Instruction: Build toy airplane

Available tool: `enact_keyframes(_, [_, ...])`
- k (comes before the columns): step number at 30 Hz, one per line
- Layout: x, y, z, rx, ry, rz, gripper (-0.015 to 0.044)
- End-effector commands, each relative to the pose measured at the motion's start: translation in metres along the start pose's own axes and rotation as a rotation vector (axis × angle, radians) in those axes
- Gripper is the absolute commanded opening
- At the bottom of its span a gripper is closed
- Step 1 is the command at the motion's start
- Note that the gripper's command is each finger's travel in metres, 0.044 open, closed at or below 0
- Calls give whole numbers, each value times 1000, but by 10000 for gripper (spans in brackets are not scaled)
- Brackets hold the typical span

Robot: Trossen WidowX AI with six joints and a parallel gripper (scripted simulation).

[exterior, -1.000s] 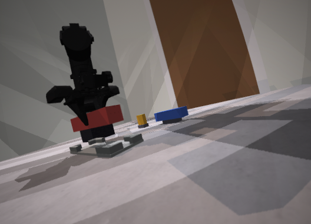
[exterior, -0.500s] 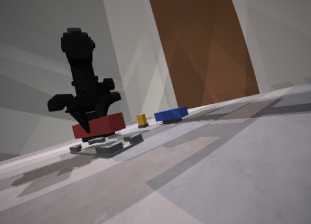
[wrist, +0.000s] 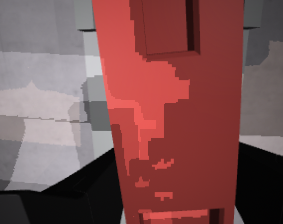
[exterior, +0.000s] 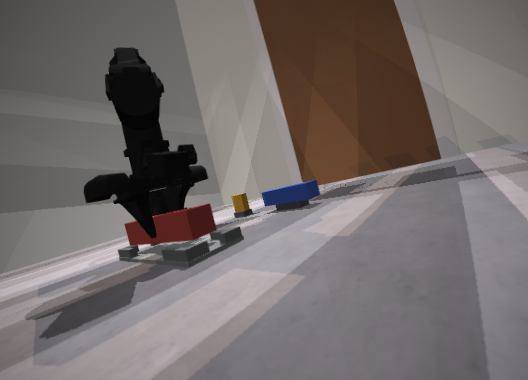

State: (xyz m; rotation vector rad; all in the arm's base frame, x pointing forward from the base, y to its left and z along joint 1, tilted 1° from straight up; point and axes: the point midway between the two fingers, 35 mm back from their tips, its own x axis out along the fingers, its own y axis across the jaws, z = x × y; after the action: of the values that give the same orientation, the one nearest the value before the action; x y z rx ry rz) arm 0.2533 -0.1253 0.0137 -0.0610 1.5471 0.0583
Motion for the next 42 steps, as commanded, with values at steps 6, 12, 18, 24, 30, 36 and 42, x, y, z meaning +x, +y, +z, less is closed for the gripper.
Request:
enact_keyframes(6, [0, 0, 0, 0, -1, -1, 83])
enact_keyframes(12, [0, 0, 0, 0, -1, -1, 135])
enact_keyframes(18, [0, 0, 0, 0, -1, -1, 293])
enact_keyframes(24, [0, 0, 0, 0, -1, -1, 440])
enact_keyframes(30, [-11, -1, 2, 0, -1, -1, 440])
enact_keyframes(36, [-104, -1, 1, -3, 3, 0, 440])
enact_keyframes(42, [-107, -2, 5, -3, 3, 0, 440])
